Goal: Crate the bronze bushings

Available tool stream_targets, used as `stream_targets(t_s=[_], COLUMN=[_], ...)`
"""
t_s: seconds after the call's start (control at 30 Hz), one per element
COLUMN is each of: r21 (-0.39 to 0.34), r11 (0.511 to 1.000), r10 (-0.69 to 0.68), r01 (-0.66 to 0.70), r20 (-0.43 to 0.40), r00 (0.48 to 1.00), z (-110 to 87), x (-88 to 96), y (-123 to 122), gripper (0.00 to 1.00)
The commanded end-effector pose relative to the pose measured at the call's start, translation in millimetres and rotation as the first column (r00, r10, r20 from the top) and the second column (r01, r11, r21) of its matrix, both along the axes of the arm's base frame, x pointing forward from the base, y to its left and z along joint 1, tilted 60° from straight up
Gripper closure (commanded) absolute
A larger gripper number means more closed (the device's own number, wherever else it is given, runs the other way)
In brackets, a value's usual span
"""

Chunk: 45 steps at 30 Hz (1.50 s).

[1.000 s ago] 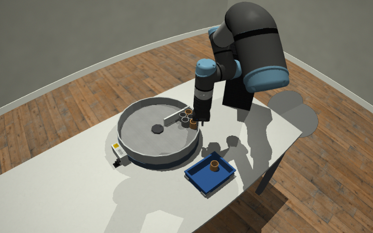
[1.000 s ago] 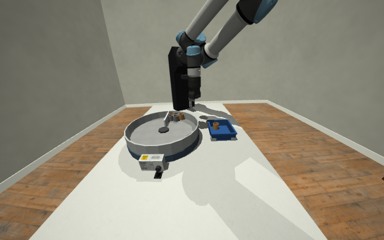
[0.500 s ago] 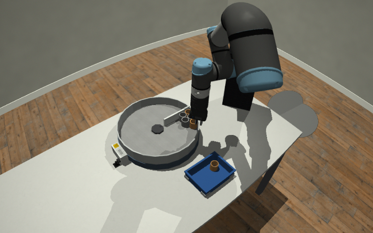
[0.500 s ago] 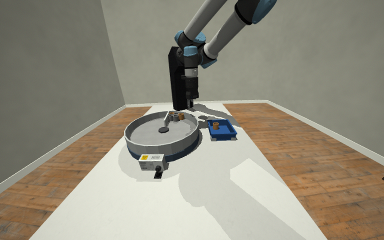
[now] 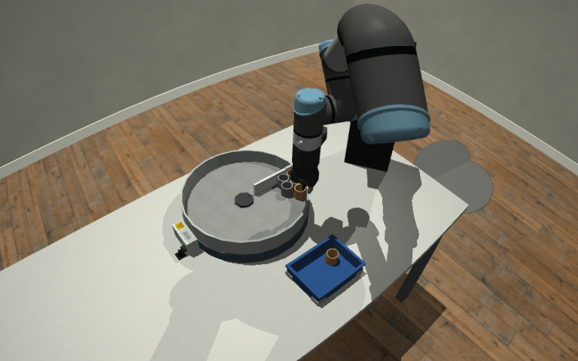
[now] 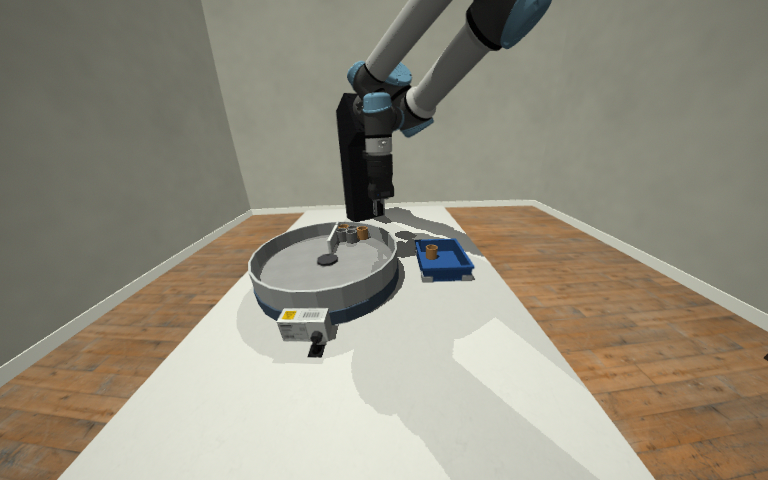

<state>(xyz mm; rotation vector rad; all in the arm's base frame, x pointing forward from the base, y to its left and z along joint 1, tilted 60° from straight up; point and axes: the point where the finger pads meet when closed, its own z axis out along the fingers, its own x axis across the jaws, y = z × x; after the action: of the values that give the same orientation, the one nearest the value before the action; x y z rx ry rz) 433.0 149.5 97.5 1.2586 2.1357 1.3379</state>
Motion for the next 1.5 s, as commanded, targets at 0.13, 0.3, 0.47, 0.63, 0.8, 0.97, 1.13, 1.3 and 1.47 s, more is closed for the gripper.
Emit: stream_targets(t_s=[0.13,0.3,0.47,0.63,0.8,0.97,1.13,1.3,1.47], r21=[0.065,0.065,0.206,0.206,0.206,0.276,0.317,0.317,0.334], r11=[0.996,0.996,0.958,0.958,0.958,0.918,0.883,0.883,0.865], r10=[-0.056,-0.056,-0.154,-0.154,-0.154,-0.197,-0.222,-0.222,-0.229], r01=[0.060,0.060,0.198,0.198,0.198,0.285,0.347,0.347,0.374], r20=[-0.060,-0.060,-0.212,-0.212,-0.212,-0.306,-0.371,-0.371,-0.400], r00=[0.997,0.997,0.965,0.965,0.965,0.931,0.902,0.902,0.887], z=[-2.5,-2.5,-8.4,-8.4,-8.4,-11.9,-14.3,-14.3,-15.4], x=[1.2,1.2,3.8,3.8,3.8,5.3,6.3,6.3,6.8], y=[-2.6,-2.6,-8.5,-8.5,-8.5,-12.1,-14.4,-14.4,-15.6], gripper=[0.55,0.55,0.55,0.55,0.55,0.55,0.55,0.55,0.55])
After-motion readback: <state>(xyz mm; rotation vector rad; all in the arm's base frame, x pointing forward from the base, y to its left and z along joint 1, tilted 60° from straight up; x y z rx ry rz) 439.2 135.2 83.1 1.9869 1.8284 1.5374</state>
